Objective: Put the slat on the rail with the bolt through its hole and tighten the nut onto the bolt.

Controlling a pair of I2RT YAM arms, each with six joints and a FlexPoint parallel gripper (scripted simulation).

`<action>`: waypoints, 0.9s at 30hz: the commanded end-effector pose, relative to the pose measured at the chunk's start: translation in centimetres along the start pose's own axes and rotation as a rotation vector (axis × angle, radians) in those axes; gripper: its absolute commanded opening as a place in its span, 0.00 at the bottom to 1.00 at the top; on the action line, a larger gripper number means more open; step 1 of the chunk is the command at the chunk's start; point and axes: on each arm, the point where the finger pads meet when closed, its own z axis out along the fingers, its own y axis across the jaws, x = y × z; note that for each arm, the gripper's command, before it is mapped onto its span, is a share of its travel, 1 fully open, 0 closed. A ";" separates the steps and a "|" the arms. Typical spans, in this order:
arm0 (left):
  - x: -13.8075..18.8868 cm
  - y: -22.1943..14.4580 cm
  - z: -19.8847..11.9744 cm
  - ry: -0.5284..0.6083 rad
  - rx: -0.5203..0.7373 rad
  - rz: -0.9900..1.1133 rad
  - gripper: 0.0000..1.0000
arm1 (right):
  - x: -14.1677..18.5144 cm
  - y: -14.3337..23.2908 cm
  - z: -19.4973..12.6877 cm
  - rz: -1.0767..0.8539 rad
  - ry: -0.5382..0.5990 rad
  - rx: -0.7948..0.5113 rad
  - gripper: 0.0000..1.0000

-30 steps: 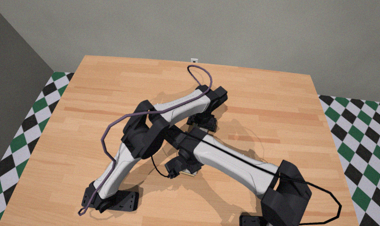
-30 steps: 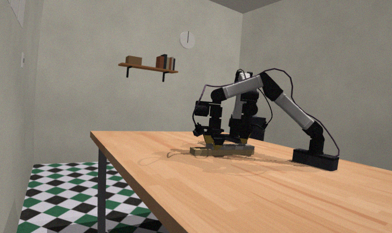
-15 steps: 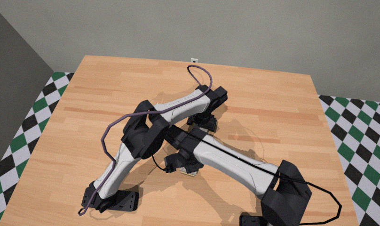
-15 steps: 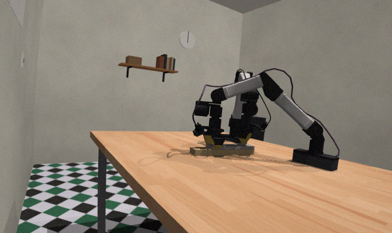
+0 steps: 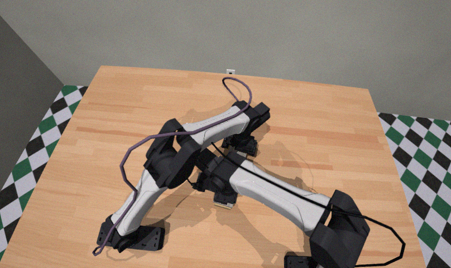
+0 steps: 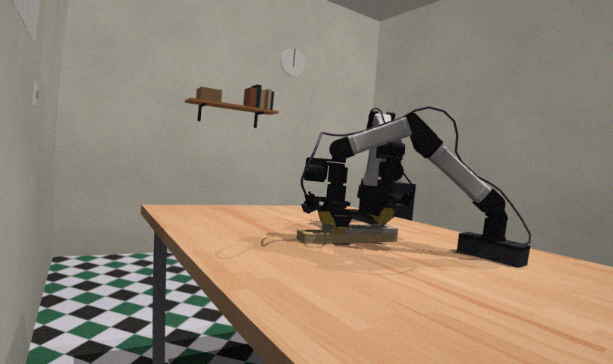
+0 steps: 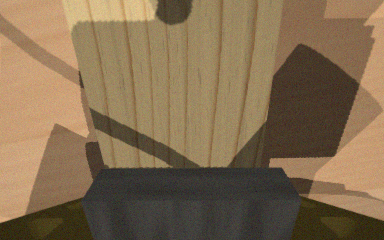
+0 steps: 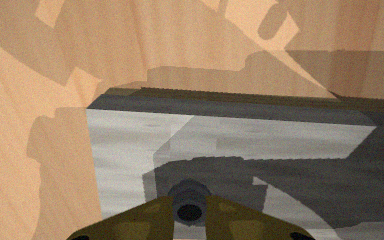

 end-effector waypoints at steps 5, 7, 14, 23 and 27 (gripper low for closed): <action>-0.4 -0.1 -0.7 -0.017 0.010 0.000 0.67 | -0.1 0.0 -0.8 0.312 -0.031 0.004 0.14; -0.4 -0.1 -0.7 -0.017 0.010 0.000 0.67 | -0.2 -0.1 -0.8 0.392 -0.035 0.003 0.14; -0.4 -0.1 -0.7 -0.017 0.010 0.000 0.67 | -0.3 -0.1 -0.9 0.672 -0.042 -0.001 0.14; -0.4 -0.1 -0.7 -0.017 0.010 0.000 0.67 | -0.3 -0.1 -0.9 0.951 -0.043 -0.007 0.14; -0.4 -0.1 -0.7 -0.017 0.010 0.000 0.67 | -0.3 -0.1 -0.9 1.111 -0.044 -0.010 0.14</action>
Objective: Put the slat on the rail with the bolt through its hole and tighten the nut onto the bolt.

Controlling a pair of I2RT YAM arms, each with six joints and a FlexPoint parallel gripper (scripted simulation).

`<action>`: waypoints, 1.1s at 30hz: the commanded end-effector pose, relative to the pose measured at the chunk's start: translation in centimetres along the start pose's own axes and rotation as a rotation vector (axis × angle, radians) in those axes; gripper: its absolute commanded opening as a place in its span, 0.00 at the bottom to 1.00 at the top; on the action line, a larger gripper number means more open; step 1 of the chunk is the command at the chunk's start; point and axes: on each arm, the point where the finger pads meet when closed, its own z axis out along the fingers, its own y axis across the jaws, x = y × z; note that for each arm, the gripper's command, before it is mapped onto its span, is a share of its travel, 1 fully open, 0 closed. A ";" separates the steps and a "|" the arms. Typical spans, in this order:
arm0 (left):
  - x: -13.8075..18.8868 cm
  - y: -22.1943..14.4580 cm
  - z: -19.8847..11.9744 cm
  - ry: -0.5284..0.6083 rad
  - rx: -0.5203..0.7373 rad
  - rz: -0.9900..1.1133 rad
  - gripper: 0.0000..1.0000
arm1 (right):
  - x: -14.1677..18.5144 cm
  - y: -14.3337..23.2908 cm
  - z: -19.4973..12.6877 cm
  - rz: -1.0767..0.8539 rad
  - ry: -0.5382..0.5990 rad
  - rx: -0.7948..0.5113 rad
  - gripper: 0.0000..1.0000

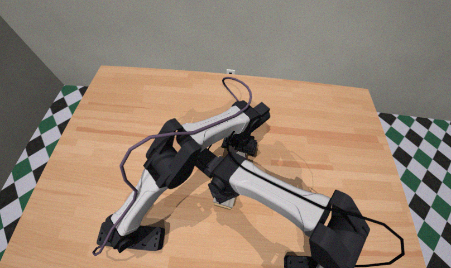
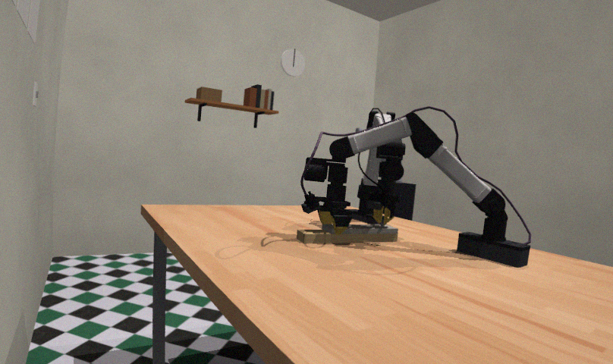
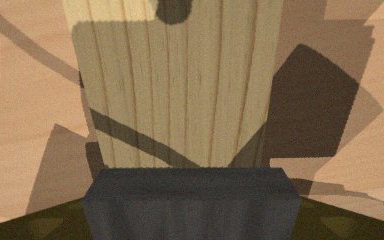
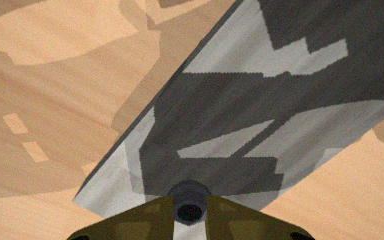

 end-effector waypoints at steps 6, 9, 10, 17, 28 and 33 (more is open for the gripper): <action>-0.4 -0.1 -0.7 -0.017 0.010 0.000 0.67 | -0.3 0.0 -0.9 0.425 -0.034 -0.027 0.14; -0.4 -0.1 -0.7 -0.017 0.010 0.000 0.67 | -0.3 0.0 -0.9 0.545 -0.033 -0.029 0.14; -0.4 -0.1 -0.7 -0.017 0.010 0.000 0.67 | -0.3 0.0 -0.9 0.545 -0.033 -0.029 0.14; -0.4 -0.1 -0.7 -0.017 0.010 0.000 0.67 | -0.3 0.0 -0.9 0.784 -0.030 -0.034 0.14; -0.4 -0.1 -0.7 -0.017 0.010 0.000 0.67 | -0.3 0.0 -0.9 1.144 -0.024 -0.041 0.14; -0.4 -0.1 -0.7 -0.017 0.010 0.000 0.67 | -0.3 0.0 -0.9 1.344 -0.020 -0.045 0.14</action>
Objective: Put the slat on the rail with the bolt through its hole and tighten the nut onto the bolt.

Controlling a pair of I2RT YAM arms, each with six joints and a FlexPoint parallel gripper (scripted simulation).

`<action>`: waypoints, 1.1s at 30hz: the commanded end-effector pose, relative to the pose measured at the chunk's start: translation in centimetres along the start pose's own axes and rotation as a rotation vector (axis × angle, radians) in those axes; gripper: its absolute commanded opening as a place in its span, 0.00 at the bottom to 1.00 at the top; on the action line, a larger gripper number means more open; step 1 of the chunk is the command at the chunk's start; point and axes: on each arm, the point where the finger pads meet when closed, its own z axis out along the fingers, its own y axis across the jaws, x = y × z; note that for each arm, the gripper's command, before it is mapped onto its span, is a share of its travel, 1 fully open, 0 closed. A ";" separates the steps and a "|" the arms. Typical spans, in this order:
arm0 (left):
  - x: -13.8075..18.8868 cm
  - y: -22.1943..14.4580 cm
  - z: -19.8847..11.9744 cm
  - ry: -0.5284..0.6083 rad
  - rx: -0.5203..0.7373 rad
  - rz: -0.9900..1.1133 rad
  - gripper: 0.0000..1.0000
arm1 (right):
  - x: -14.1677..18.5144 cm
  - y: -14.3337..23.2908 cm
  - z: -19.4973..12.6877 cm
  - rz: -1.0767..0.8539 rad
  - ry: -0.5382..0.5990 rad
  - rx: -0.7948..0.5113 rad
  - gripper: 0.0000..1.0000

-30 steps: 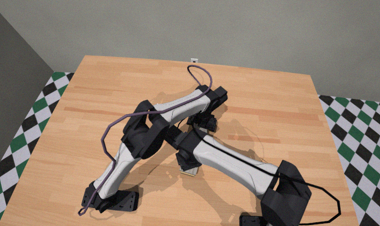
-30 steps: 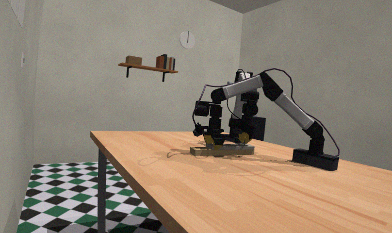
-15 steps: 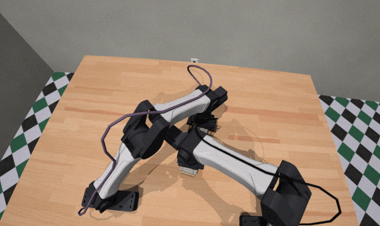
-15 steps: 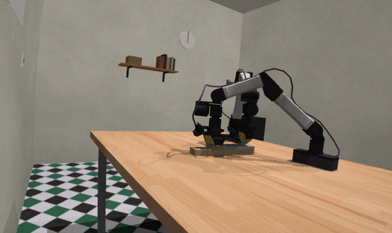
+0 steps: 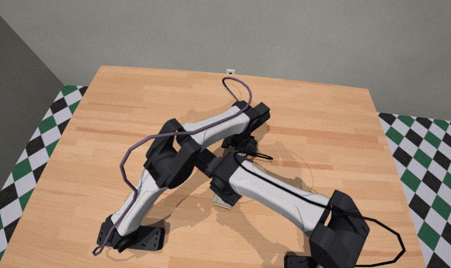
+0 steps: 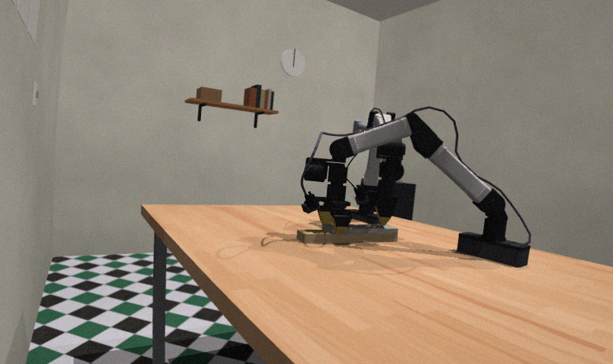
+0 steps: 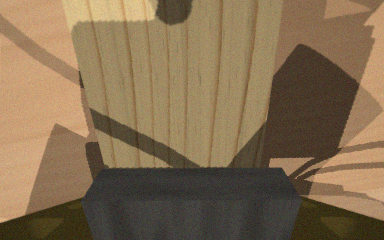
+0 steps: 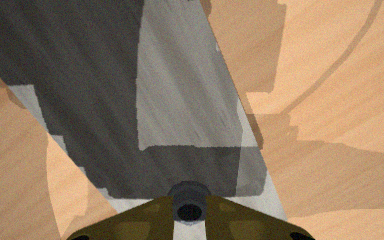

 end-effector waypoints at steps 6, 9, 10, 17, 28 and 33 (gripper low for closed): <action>-0.4 -0.1 -0.7 -0.017 0.010 0.000 0.67 | -0.3 0.2 -0.9 0.321 0.009 -0.041 0.14; -0.4 -0.1 -0.7 -0.017 0.010 0.000 0.67 | -0.3 0.2 -0.9 0.321 0.009 -0.041 0.14; -0.4 -0.1 -0.7 -0.017 0.010 0.000 0.67 | -0.3 0.2 -0.9 0.321 0.009 -0.041 0.14; -0.4 -0.1 -0.7 -0.017 0.010 0.000 0.67 | -0.3 0.0 -0.9 0.321 0.007 -0.034 0.14; -0.4 -0.1 -0.7 -0.017 0.010 0.000 0.67 | -0.2 0.1 -0.4 0.311 0.002 -0.019 0.14; -0.4 -0.1 -0.7 -0.017 0.010 0.000 0.67 | -0.2 0.1 -0.4 0.311 0.002 -0.019 0.14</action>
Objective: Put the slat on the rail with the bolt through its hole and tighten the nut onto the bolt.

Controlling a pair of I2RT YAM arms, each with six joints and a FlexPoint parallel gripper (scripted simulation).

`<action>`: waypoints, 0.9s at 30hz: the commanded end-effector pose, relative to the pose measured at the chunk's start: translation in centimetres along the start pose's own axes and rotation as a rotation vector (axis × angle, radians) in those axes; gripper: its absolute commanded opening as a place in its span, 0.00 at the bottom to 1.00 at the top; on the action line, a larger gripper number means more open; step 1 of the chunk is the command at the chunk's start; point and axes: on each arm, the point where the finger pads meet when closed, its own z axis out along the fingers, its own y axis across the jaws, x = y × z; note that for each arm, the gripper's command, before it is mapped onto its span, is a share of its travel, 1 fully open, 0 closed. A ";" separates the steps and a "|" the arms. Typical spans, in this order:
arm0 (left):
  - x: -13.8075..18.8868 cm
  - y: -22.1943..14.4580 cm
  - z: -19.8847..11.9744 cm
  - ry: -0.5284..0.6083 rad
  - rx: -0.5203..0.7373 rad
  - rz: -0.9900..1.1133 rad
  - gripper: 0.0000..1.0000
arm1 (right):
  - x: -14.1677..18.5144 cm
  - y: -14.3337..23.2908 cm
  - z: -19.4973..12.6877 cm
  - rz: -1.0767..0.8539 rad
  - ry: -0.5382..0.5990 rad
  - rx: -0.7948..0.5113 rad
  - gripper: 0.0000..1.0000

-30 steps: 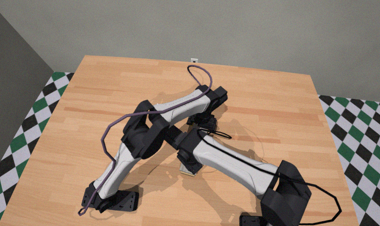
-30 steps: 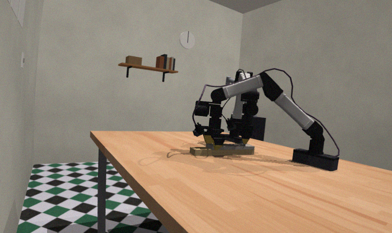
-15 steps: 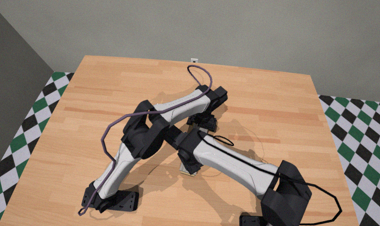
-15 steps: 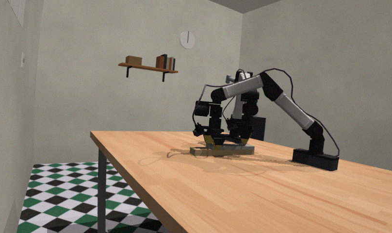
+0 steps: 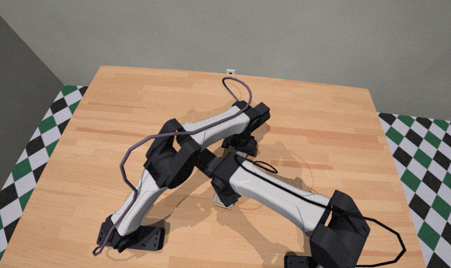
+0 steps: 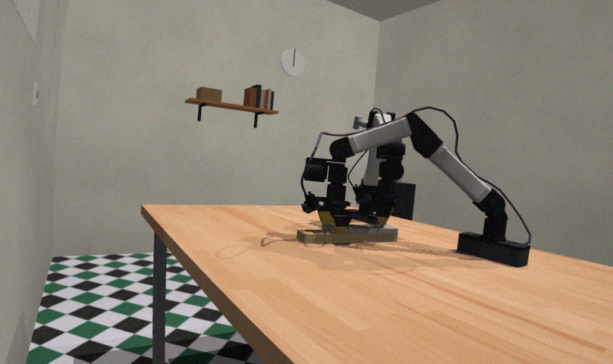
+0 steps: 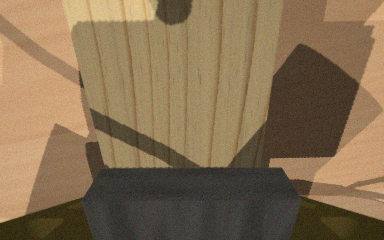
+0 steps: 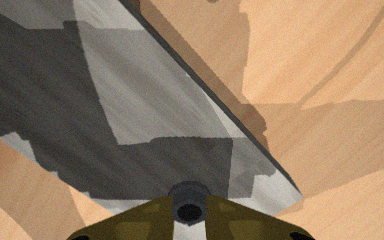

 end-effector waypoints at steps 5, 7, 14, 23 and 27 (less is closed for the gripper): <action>-0.4 -0.1 -0.7 -0.017 0.010 0.000 0.67 | -0.1 0.1 -0.4 0.009 0.003 -0.014 0.14; -0.4 -0.1 -0.7 -0.017 0.010 0.000 0.67 | 0.0 0.3 -0.4 0.005 0.003 -0.016 0.25; -0.4 -0.1 -0.7 -0.017 0.010 0.000 0.67 | 0.0 0.3 -0.4 0.005 0.003 -0.016 0.36; -0.4 -0.1 -0.7 -0.017 0.010 0.000 0.67 | 0.0 0.3 -0.4 0.004 0.003 -0.013 0.36; -0.4 -0.1 -0.7 -0.017 0.010 0.000 0.67 | 0.0 0.3 -0.6 -0.125 0.002 -0.016 0.36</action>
